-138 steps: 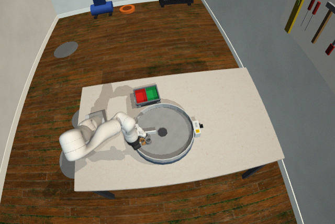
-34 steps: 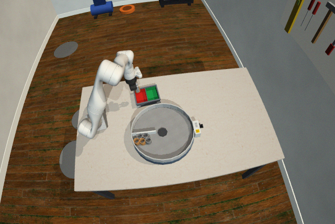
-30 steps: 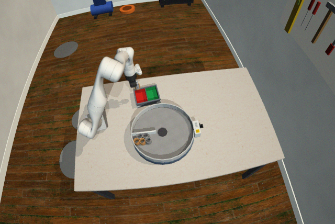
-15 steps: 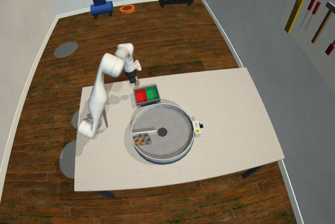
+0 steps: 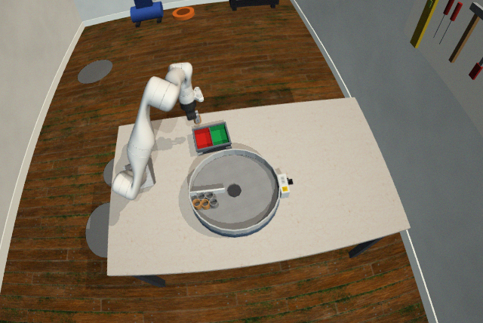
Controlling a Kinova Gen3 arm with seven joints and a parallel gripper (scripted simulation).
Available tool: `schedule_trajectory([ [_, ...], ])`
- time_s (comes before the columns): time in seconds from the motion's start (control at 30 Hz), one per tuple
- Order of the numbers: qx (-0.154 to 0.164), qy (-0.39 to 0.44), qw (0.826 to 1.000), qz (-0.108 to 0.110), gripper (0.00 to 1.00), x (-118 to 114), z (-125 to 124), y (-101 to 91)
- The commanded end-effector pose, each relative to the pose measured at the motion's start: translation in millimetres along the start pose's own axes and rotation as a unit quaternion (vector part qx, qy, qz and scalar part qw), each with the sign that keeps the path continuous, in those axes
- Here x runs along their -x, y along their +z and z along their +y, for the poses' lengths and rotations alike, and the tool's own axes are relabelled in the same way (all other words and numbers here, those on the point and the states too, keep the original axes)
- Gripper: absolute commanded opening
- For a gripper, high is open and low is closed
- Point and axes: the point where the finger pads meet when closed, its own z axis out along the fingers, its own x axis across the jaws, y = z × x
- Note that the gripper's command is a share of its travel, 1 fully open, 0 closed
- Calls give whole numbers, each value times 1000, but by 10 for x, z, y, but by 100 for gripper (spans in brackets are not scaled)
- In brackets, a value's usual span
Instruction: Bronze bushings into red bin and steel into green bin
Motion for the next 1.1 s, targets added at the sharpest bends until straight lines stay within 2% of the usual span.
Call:
schedule_trajectory([
  [0.0, 3, 3, 1000, 2, 0, 8, 36, -8],
  [0.97, 3, 3, 1000, 2, 0, 6, -2, -8],
  [1.07, -1, 2, 1000, -1, 0, 18, -18, 156],
])
